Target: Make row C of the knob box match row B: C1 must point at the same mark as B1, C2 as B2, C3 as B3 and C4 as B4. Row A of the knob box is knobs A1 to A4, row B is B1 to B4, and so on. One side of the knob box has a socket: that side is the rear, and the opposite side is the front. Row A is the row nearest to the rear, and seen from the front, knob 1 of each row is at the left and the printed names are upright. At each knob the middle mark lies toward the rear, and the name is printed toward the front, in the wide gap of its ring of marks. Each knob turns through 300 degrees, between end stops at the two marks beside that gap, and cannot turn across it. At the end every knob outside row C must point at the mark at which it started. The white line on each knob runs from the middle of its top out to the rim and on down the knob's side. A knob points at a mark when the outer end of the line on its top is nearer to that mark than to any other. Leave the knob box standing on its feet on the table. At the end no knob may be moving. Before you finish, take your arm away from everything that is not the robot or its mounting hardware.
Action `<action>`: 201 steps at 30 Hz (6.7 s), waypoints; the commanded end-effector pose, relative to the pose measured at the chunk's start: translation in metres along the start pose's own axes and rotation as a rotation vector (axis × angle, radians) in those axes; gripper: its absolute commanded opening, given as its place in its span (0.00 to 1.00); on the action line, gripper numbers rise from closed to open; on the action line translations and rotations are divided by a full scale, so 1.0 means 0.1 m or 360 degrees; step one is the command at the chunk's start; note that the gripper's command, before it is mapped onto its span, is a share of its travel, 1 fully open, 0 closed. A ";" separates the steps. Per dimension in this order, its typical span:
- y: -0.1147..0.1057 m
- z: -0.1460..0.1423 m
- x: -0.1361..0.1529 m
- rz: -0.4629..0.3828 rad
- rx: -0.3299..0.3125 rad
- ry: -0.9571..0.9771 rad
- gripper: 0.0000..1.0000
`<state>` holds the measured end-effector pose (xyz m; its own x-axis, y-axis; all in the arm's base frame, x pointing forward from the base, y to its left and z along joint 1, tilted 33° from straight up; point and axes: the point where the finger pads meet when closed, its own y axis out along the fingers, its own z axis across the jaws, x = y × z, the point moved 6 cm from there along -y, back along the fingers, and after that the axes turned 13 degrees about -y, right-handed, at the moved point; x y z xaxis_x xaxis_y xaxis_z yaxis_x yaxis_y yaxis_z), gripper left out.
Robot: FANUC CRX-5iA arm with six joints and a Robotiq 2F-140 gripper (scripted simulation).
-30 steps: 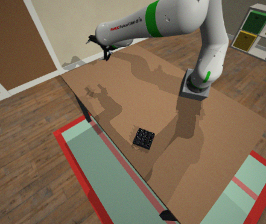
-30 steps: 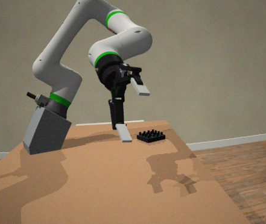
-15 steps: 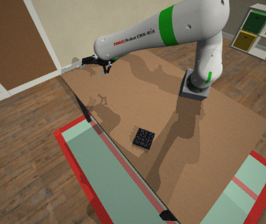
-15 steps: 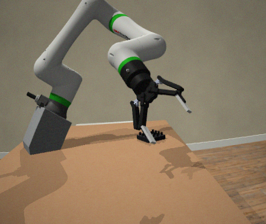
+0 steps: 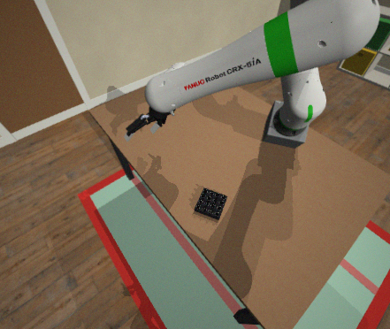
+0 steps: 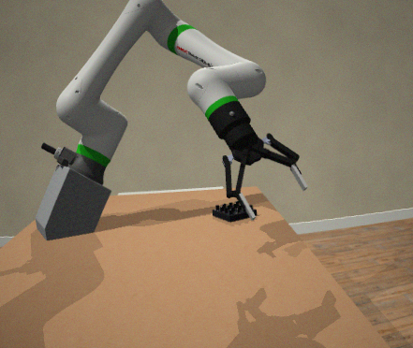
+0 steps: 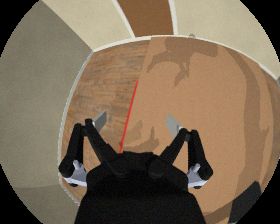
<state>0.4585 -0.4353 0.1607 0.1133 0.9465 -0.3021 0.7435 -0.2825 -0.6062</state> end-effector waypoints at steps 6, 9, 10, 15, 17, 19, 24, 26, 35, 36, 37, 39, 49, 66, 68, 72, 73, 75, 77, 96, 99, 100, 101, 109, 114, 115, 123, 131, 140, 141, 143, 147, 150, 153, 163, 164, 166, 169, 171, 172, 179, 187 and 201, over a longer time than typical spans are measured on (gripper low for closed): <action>-0.19 -0.41 0.82 -0.0242 -0.0054 -0.0551 1.00; -0.29 -0.51 1.11 -0.0323 -0.0080 -0.0748 1.00; -0.29 -0.51 1.11 -0.0323 -0.0080 -0.0748 1.00; -0.46 -0.64 1.56 -0.0452 -0.0131 -0.1076 1.00; -0.54 -0.67 1.73 -0.0503 -0.0154 -0.1209 1.00; -0.63 -0.70 1.90 -0.0551 -0.0179 -0.1340 1.00; -0.85 -0.74 2.29 -0.0667 -0.0248 -0.1669 1.00; -0.94 -0.74 2.43 -0.0711 -0.0279 -0.1801 1.00; -1.32 -0.68 2.94 -0.0874 -0.0415 -0.2328 1.00; -1.37 -0.66 3.00 -0.0892 -0.0433 -0.2393 1.00; -1.42 -0.65 3.05 -0.0911 -0.0452 -0.2459 1.00; -1.52 -0.61 3.15 -0.0947 -0.0492 -0.2590 1.00; -1.75 -0.52 3.37 -0.1028 -0.0593 -0.2911 1.00; -1.75 -0.51 3.37 -0.1030 -0.0595 -0.2919 1.00; -1.75 -0.51 3.37 -0.1030 -0.0595 -0.2919 1.00; -1.75 -0.51 3.37 -0.1030 -0.0595 -0.2919 1.00; -1.75 -0.51 3.37 -0.1030 -0.0595 -0.2919 1.00; -1.75 -0.51 3.37 -0.1030 -0.0595 -0.2919 1.00; -1.75 -0.51 3.37 -0.1030 -0.0595 -0.2919 1.00; -1.75 -0.51 3.37 -0.1030 -0.0595 -0.2919 1.00; -1.75 -0.51 3.37 -0.1030 -0.0595 -0.2919 1.00; -1.75 -0.51 3.37 -0.1030 -0.0595 -0.2919 1.00; -1.75 -0.51 3.37 -0.1030 -0.0595 -0.2919 1.00; -1.75 -0.51 3.37 -0.1030 -0.0595 -0.2919 1.00; -1.75 -0.51 3.37 -0.1030 -0.0595 -0.2919 1.00; -1.75 -0.51 3.37 -0.1030 -0.0595 -0.2919 1.00; -1.75 -0.51 3.37 -0.1030 -0.0595 -0.2919 1.00; -1.75 -0.51 3.37 -0.1030 -0.0595 -0.2919 1.00; -1.75 -0.51 3.37 -0.1030 -0.0595 -0.2919 1.00; -1.75 -0.51 3.37 -0.1030 -0.0595 -0.2919 1.00; -1.75 -0.51 3.37 -0.1030 -0.0595 -0.2919 1.00; -1.75 -0.51 3.37 -0.1030 -0.0595 -0.2919 1.00; -1.75 -0.51 3.37 -0.1030 -0.0595 -0.2919 1.00; -1.75 -0.51 3.37 -0.1031 -0.0596 -0.2919 1.00; -1.76 -0.44 3.35 -0.1042 -0.0600 -0.2919 1.00; -1.76 -0.44 3.35 -0.1042 -0.0600 -0.2919 1.00; -1.77 -0.40 3.34 -0.1042 -0.0600 -0.2919 1.00; -1.78 -0.33 3.32 -0.1042 -0.0600 -0.2919 1.00; -1.79 -0.28 3.31 -0.1042 -0.0600 -0.2919 1.00; -1.79 -0.25 3.31 -0.1042 -0.0600 -0.2919 1.00; -1.81 -0.10 3.27 -0.1042 -0.0600 -0.2919 1.00; -1.83 -0.01 3.25 -0.1042 -0.0600 -0.2919 1.00; -1.83 0.02 3.24 -0.1042 -0.0600 -0.2919 1.00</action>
<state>0.3575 -0.0772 0.1720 -0.6977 -0.4616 -0.5478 0.4872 0.2548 -0.8353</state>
